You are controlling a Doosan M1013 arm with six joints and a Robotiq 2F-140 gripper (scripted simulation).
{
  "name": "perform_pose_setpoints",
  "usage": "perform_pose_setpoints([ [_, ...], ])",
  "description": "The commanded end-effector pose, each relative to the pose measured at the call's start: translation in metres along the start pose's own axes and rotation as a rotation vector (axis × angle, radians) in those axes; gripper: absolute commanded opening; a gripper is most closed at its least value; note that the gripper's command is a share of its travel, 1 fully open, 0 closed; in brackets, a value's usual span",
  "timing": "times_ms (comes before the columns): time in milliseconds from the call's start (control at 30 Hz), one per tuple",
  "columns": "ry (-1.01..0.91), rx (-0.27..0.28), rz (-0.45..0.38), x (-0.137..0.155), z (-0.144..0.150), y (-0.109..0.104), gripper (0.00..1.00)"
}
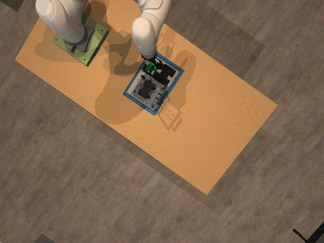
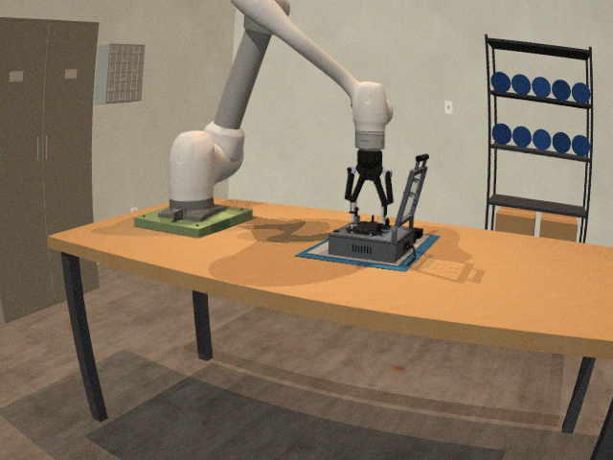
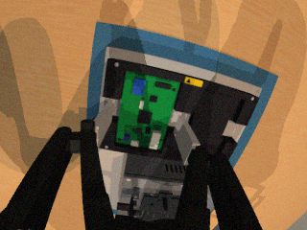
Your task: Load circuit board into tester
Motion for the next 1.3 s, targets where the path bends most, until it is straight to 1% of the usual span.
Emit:
perform_pose_setpoints([
  [0, 0.0, 0.0, 0.0, 0.0, 0.0, 0.0, 0.58],
  [567, 0.0, 0.0, 0.0, 0.0, 0.0, 0.002, 0.58],
  [1267, 0.0, 0.0, 0.0, 0.0, 0.0, 0.012, 0.58],
])
Point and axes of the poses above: the point where the finger pads meet when closed, its own y axis out along the fingers, its own z axis across the jaws, x = y × z, the point moved 10 cm from there along -y, back along the fingers, and after that the axes turned 3 degrees about -y, right-handed, at the moved point
